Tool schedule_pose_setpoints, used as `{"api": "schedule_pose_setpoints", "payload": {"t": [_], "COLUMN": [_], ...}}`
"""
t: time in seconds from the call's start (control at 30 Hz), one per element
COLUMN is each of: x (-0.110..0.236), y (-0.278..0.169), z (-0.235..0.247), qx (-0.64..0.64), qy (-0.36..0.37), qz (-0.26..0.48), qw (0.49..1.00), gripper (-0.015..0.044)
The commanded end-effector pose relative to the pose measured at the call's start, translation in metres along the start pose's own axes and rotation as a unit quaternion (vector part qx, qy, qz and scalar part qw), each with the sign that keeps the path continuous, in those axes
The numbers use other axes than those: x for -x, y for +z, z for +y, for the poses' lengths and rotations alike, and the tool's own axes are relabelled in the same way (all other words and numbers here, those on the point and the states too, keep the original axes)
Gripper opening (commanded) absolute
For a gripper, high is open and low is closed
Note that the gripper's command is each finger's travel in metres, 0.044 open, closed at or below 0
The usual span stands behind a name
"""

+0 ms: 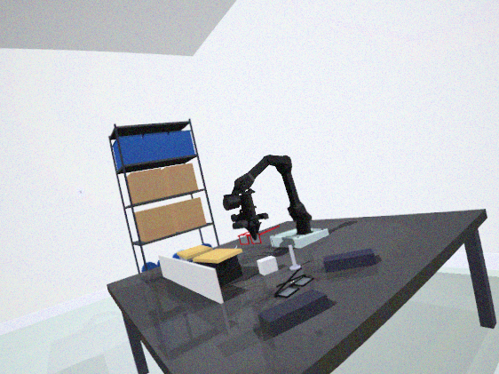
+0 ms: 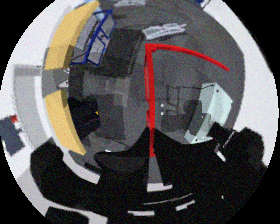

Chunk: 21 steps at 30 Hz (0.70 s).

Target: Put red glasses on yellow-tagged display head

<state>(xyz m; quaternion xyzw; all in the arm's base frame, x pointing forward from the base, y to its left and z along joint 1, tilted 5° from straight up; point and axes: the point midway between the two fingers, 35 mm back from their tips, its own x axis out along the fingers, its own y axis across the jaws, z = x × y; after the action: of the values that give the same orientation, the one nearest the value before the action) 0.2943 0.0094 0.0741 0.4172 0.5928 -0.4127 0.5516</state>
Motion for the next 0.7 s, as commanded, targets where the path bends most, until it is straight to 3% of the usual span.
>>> {"api": "schedule_pose_setpoints", "payload": {"t": [0.0, 0.67], "x": [-0.006, -0.025], "y": [0.000, 0.000], "z": [-0.002, -0.001], "qx": [-0.002, -0.002], "qy": [-0.004, -0.004], "qz": [-0.001, -0.001], "qw": [1.000, 1.000], "gripper": [0.0000, 0.0000]}}
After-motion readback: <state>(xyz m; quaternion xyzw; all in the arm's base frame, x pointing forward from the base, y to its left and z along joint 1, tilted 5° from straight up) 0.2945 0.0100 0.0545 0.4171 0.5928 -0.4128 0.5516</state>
